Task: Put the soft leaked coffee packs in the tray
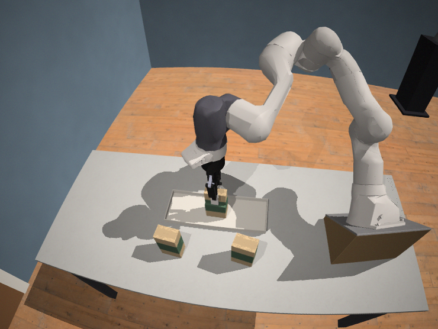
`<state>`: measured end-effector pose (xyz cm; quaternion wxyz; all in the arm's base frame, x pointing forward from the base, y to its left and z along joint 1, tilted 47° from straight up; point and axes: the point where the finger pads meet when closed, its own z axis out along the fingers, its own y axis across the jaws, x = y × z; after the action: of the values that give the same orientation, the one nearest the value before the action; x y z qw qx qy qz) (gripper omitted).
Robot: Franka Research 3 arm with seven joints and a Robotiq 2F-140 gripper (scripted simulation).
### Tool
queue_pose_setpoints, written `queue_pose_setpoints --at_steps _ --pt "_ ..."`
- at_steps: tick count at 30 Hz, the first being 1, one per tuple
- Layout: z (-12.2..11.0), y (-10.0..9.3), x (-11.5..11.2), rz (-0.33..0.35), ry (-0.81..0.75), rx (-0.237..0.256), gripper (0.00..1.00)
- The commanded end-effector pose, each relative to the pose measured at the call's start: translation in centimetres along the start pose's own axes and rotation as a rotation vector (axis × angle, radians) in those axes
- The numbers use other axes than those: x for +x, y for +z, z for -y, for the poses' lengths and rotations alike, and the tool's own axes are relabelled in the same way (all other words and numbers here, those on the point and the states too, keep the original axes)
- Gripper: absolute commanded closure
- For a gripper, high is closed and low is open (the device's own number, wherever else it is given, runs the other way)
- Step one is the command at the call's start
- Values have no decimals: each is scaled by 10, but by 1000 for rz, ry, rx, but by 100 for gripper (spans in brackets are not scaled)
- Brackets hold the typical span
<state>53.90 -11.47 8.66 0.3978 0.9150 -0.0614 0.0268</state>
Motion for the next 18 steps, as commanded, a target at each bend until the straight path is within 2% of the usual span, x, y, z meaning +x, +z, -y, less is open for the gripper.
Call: queue_pose_setpoints --at_steps 1,3,4,18 --pt "1 0 0 -3 4 1 75" --pt "1 0 0 -3 4 1 75" --pt "1 0 0 -3 4 1 45" --pt "1 0 0 -3 4 1 45"
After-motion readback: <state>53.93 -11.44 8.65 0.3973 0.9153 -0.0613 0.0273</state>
